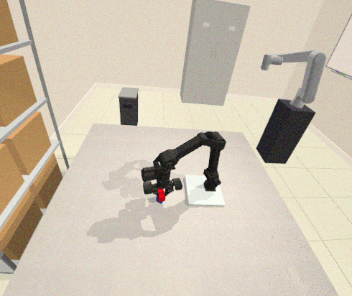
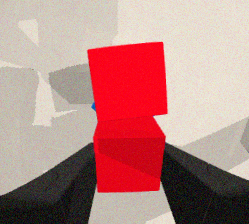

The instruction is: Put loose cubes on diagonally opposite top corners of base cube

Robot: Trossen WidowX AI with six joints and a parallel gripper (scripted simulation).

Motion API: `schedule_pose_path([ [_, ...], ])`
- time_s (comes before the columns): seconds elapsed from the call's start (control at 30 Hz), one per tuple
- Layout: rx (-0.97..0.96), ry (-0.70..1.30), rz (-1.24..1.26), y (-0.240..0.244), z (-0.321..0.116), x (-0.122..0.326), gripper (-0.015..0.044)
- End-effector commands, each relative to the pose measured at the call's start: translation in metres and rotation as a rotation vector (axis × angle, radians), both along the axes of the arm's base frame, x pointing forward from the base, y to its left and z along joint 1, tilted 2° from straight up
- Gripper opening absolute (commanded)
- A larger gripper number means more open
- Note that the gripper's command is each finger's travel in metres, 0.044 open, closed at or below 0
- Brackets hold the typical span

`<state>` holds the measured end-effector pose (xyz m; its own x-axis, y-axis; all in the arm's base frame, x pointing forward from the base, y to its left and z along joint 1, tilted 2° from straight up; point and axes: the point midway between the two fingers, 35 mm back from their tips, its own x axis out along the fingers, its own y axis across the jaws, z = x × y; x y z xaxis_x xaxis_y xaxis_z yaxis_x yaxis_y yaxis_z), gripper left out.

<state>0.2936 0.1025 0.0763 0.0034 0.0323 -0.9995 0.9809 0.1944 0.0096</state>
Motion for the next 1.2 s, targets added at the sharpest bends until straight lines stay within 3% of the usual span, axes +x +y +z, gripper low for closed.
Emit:
schedule_pose_path([
  [0.0,0.001,0.008,-0.003,-0.0001,-0.0027,-0.0020,0.0105],
  [0.9,0.001,0.008,-0.003,-0.0001,-0.0042,-0.0020,0.0105],
  [1.03,0.001,0.008,-0.003,-0.0001,-0.0042,-0.0020,0.0205],
  [1.17,0.001,0.008,-0.003,-0.0001,-0.0042,-0.0020,0.0205],
])
